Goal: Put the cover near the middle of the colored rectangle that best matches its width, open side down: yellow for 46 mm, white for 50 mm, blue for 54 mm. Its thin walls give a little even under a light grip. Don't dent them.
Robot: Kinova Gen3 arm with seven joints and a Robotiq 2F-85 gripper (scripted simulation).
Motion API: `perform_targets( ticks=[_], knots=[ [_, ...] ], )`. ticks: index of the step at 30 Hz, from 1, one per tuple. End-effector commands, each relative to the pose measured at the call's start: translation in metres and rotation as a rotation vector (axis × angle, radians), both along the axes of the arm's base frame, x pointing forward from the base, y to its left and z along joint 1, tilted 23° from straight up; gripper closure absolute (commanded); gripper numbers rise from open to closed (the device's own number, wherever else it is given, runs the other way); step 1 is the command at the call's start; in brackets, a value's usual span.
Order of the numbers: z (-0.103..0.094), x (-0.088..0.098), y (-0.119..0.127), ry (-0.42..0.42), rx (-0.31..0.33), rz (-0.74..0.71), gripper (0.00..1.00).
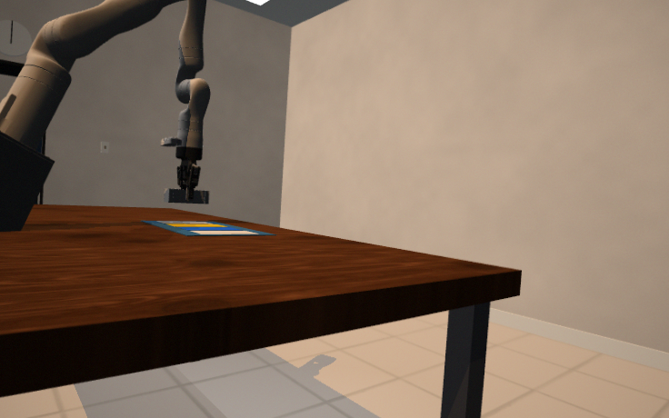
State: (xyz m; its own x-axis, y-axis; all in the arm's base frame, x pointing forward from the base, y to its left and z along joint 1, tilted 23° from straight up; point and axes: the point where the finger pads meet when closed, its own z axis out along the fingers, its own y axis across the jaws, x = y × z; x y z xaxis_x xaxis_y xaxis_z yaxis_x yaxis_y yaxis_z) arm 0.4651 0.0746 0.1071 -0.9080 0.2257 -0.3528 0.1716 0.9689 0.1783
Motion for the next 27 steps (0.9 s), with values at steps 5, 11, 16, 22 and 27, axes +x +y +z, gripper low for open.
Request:
perform_targets(
  ticks=[5, 11, 16, 22, 27],
  knots=[
    [0.001, 0.0, 0.0, -0.001, 0.0, 0.0, 1.0],
    [0.001, 0.0, 0.0, -0.001, 0.0, 0.0, 1.0],
    [0.001, 0.0, 0.0, -0.001, 0.0, 0.0, 1.0],
    [-0.002, -0.001, -0.009, -0.001, 0.0, 0.0, 1.0],
    [-0.006, -0.001, -0.017, -0.001, 0.0, 0.0, 1.0]
  ],
)
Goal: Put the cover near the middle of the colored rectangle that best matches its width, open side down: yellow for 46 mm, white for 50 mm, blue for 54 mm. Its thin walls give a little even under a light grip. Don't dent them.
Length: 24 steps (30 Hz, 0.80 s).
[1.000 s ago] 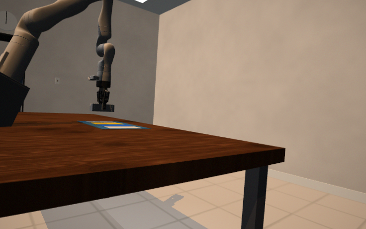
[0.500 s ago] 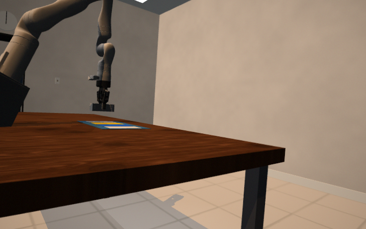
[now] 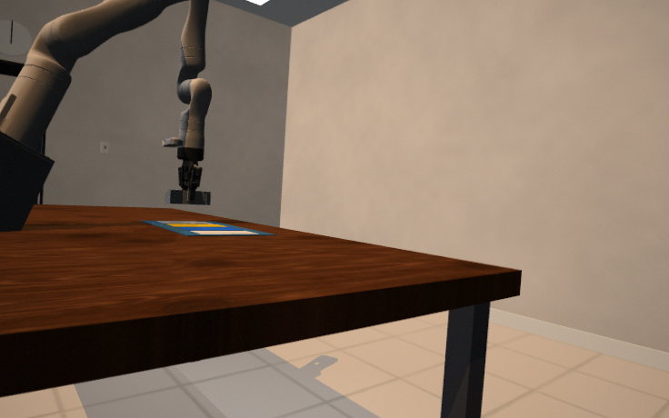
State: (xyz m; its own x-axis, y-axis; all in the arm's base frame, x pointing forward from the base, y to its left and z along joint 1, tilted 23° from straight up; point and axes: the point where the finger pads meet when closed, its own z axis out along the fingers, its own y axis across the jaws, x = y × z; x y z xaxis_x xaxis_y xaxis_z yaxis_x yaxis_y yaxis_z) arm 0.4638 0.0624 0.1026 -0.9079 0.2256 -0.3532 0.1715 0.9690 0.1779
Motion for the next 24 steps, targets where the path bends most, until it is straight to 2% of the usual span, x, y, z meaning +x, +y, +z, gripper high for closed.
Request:
perform_targets(
  ticks=[1, 13, 24],
  knots=[
    [-0.003, -0.001, -0.009, -0.001, 0.001, 0.0, 1.0],
    [-0.022, -0.006, -0.06, -0.001, 0.001, 0.0, 1.0],
    [-0.029, -0.007, -0.077, -0.001, 0.001, 0.0, 1.0]
  ],
)
